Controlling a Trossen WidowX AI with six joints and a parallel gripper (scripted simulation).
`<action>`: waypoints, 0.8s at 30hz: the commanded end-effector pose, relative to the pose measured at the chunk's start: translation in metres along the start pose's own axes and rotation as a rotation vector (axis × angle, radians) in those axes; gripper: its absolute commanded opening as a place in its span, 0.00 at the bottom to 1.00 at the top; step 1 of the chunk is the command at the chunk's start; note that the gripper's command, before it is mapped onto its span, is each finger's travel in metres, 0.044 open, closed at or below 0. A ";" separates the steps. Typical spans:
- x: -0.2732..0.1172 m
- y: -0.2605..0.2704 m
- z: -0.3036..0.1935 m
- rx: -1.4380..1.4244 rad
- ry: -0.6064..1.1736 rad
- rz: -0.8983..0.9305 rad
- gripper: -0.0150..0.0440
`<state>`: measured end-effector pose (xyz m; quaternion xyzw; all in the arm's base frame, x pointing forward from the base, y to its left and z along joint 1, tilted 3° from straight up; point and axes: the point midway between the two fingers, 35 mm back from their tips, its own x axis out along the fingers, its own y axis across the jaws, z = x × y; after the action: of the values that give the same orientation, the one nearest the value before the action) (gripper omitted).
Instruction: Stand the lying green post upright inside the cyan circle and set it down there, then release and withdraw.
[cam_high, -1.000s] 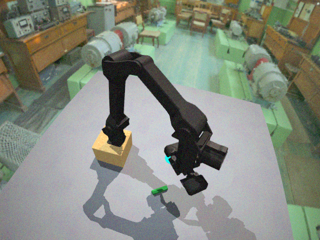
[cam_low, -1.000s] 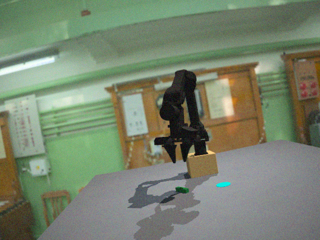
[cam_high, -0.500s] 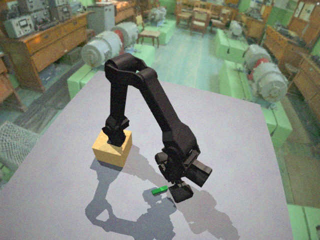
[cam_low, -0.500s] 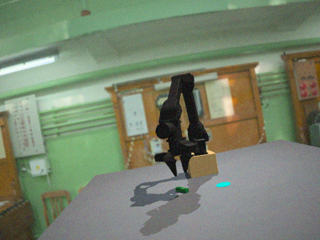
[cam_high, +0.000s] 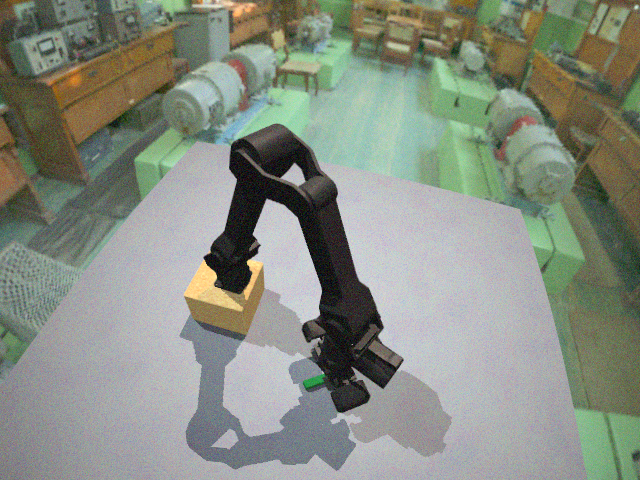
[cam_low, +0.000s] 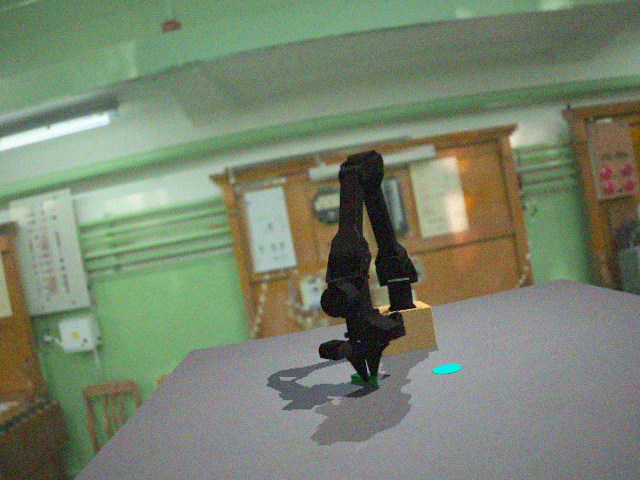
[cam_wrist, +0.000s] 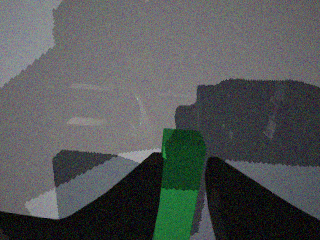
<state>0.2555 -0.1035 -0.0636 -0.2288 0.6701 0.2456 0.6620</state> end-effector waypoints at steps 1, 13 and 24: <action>0.002 0.001 0.000 -0.001 -0.001 0.005 0.29; -0.023 -0.003 0.002 -0.001 -0.001 0.005 0.29; -0.057 -0.006 0.003 -0.001 -0.001 0.004 0.29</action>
<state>0.2618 -0.1066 -0.0169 -0.2269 0.6714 0.2463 0.6611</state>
